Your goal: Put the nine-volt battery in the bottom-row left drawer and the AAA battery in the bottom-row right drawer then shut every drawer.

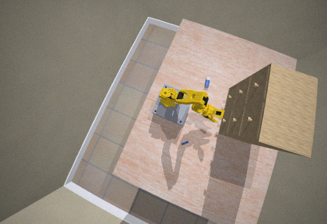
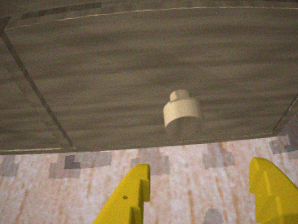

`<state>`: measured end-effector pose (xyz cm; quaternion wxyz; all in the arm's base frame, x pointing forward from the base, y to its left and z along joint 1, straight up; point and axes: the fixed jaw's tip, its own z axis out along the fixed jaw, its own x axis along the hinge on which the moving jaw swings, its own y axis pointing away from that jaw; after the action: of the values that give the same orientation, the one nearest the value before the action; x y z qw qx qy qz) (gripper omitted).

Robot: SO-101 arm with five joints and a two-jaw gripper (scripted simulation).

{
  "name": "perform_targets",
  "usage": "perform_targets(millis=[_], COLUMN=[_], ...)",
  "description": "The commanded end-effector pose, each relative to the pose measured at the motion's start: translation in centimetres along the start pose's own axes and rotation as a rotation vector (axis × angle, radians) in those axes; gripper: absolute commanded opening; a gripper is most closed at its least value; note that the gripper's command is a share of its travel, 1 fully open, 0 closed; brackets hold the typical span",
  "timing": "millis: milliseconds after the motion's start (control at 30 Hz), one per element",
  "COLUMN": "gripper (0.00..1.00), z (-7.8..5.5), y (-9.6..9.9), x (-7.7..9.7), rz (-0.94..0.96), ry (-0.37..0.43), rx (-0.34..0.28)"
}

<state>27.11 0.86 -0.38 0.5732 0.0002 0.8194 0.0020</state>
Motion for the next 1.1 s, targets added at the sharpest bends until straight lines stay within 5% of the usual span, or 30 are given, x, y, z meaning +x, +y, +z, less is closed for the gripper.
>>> perform_targets(millis=[0,200,367,767,933,1067], gripper=[0.21,0.21,0.21,0.21,0.21,0.21], z=[0.0,0.0,1.7,1.7,3.3,3.3], y=[0.0,0.0,0.1,0.1,0.2,0.2], x=[0.2,0.2,0.3,0.3,0.5,0.5], rz=[0.008,0.008,0.006,0.006,0.005,0.005], ry=[0.0,0.0,0.0,0.0,0.0,0.0], rx=[-0.001,-0.001,-0.004,-0.004,-0.006,-0.006])
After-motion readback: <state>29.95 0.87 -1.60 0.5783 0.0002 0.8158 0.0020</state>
